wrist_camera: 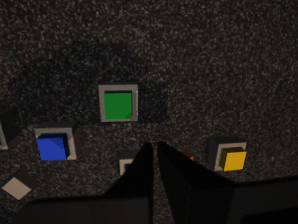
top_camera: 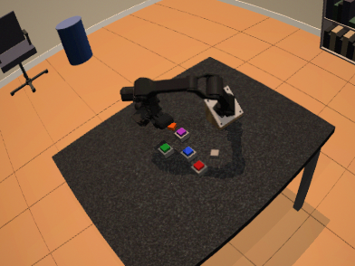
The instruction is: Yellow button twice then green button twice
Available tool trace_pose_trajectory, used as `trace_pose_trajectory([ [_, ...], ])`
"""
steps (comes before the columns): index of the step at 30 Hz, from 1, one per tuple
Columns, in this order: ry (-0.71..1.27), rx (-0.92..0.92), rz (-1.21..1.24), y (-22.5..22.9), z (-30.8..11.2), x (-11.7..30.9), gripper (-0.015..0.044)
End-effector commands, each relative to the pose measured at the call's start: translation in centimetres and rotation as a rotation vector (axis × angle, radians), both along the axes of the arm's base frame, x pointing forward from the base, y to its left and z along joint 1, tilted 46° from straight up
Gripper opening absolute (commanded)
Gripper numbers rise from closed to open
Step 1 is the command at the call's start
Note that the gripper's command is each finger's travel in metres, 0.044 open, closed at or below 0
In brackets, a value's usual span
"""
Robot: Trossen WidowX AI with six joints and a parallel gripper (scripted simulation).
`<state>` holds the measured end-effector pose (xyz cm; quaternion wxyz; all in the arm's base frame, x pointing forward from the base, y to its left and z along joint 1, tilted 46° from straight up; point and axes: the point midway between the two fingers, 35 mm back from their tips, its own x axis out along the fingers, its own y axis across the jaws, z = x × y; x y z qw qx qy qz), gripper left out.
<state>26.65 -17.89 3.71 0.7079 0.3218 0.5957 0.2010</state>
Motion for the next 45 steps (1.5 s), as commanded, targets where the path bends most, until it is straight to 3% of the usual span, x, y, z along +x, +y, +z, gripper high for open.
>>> trace_pose_trajectory([
  [1, 0.011, 0.025, -0.009, 2.3, 1.8, 0.9, 0.0020],
  [7, 0.011, 0.025, -0.009, 2.4, 1.6, 1.0, 0.0020],
  [13, 0.009, 0.027, -0.009, 6.5, -2.5, 2.2, 0.0020],
  [45, 0.009, 0.028, -0.009, 8.9, -4.9, 2.9, 0.0020],
])
